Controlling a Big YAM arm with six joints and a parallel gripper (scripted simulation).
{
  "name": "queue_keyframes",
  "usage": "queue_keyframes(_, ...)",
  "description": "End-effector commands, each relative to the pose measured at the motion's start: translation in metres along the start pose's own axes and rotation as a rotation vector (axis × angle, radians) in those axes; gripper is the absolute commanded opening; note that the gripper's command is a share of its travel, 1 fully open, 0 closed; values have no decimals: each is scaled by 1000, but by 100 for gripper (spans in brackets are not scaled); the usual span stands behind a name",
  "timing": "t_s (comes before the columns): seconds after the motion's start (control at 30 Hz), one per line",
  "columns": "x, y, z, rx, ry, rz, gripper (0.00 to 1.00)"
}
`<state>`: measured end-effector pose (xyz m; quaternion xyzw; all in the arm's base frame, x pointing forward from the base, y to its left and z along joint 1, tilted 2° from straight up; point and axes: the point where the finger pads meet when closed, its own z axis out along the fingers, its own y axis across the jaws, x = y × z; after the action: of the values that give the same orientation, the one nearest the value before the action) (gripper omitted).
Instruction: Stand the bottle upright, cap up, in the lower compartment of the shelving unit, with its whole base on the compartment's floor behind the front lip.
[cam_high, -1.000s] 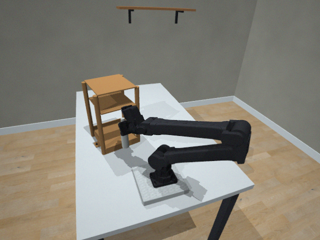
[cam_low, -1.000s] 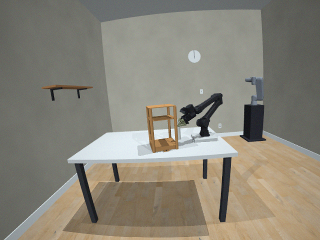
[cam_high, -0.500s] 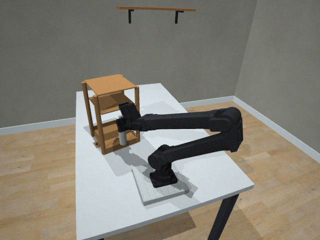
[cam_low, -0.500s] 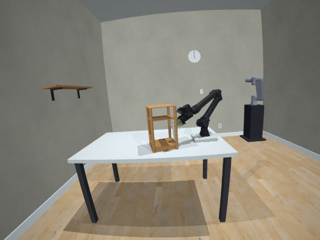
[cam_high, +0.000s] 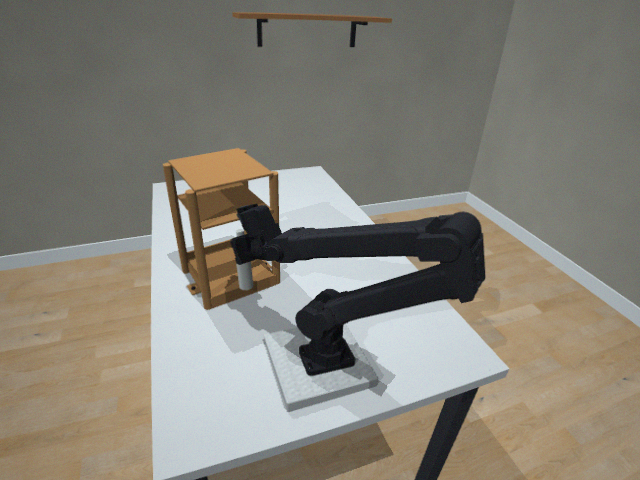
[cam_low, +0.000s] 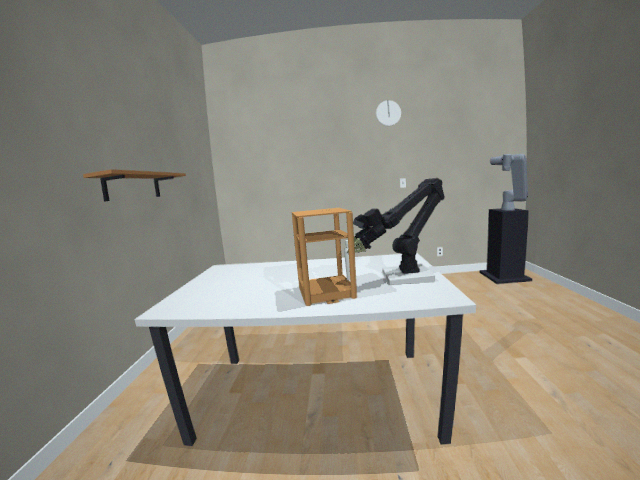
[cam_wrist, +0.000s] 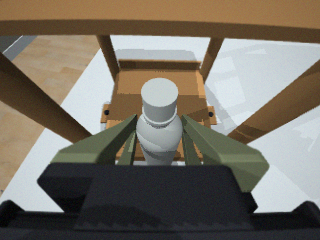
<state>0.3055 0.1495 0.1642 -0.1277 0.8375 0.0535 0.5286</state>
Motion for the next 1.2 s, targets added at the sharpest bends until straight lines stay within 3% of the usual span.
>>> queue_keyframes(0.0,-63,2,3,-1,-106,36,27)
queue_keyframes(0.37,-64,2,6,-1,-106,35,27)
queue_keyframes(0.9,-81,1,38,1,-105,28,27)
queue_keyframes(1.17,-82,1,41,1,-104,30,27)
